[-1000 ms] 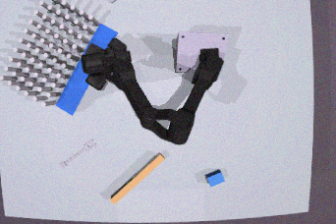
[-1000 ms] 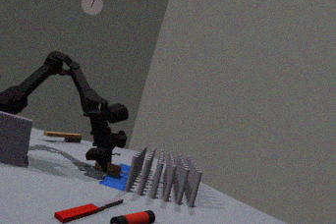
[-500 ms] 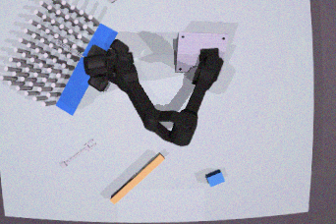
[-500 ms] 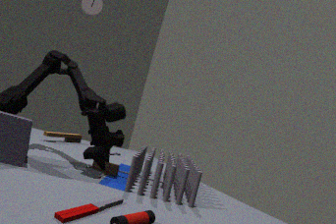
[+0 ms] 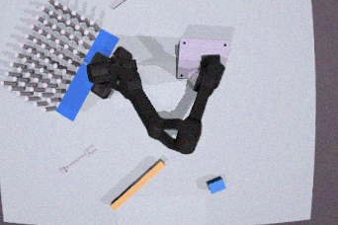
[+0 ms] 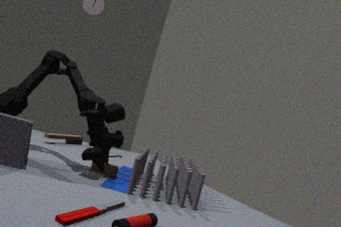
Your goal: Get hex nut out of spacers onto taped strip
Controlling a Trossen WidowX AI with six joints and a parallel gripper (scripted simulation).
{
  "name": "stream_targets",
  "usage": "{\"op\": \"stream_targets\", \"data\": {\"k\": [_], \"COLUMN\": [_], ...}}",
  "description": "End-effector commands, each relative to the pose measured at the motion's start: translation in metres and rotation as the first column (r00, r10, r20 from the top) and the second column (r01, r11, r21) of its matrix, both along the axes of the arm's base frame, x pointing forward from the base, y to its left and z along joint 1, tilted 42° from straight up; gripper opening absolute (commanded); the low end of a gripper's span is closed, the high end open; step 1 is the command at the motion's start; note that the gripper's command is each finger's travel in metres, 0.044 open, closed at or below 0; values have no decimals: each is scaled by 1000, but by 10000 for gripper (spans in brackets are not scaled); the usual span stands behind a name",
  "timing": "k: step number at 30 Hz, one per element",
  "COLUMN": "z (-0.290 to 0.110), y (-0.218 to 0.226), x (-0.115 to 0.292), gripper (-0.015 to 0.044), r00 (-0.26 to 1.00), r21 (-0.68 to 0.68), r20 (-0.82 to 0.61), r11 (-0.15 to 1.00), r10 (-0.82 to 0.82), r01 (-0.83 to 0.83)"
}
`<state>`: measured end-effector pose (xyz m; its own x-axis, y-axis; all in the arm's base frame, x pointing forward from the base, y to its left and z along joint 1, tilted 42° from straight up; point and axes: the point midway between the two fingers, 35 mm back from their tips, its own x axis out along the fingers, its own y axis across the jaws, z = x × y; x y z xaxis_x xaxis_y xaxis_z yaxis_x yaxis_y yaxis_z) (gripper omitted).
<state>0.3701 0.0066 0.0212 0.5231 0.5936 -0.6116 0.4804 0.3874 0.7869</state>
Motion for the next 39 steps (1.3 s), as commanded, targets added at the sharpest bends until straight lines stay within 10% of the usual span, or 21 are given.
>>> {"op": "stream_targets", "data": {"k": [1, 39], "z": [-1, 6], "y": [1, 11], "x": [-4, -23], "gripper": [0, 0], "r00": [1000, 1000], "r21": [1, 1], "r20": [-7, -8], "r11": [1000, 1000], "r10": [-6, -6], "r01": [6, 6]}}
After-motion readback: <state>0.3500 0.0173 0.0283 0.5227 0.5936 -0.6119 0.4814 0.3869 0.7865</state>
